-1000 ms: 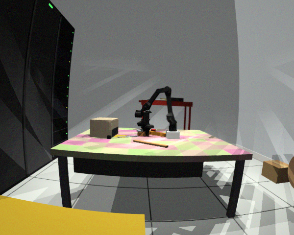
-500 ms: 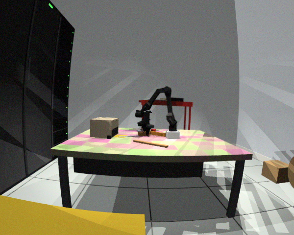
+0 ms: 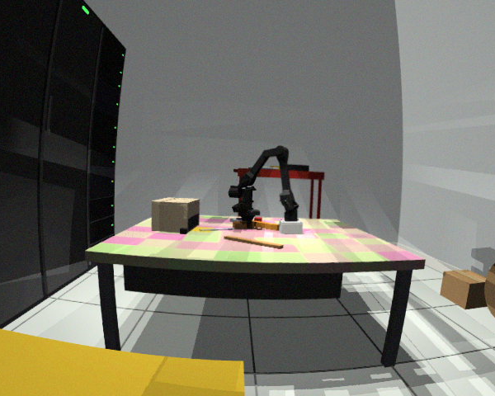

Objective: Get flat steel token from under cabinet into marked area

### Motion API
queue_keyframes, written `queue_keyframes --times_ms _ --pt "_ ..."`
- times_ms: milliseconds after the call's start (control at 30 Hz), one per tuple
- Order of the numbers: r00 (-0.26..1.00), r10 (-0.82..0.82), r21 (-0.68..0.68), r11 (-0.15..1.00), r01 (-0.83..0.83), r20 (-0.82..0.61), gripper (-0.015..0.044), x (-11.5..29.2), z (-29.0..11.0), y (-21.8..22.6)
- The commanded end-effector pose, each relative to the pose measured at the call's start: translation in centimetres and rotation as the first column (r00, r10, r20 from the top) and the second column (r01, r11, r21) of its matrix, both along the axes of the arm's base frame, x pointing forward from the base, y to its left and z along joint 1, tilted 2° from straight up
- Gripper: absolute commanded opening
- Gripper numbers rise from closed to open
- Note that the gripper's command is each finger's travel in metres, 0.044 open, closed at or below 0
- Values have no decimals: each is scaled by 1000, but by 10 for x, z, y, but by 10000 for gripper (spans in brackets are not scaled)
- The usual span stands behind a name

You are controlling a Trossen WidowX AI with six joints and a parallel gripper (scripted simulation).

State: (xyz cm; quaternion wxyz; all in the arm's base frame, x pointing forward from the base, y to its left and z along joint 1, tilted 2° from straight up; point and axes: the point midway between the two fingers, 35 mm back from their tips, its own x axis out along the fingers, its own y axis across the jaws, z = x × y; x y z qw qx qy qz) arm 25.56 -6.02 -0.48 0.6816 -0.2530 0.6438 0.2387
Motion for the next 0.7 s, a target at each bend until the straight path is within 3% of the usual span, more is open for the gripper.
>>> queue_keyframes --times_ms 0,667 --pt "1000 -1 -1 1000 1 3 0 1 1 -6" --pt "1000 -1 -3 1000 1 3 0 0 1 -27"
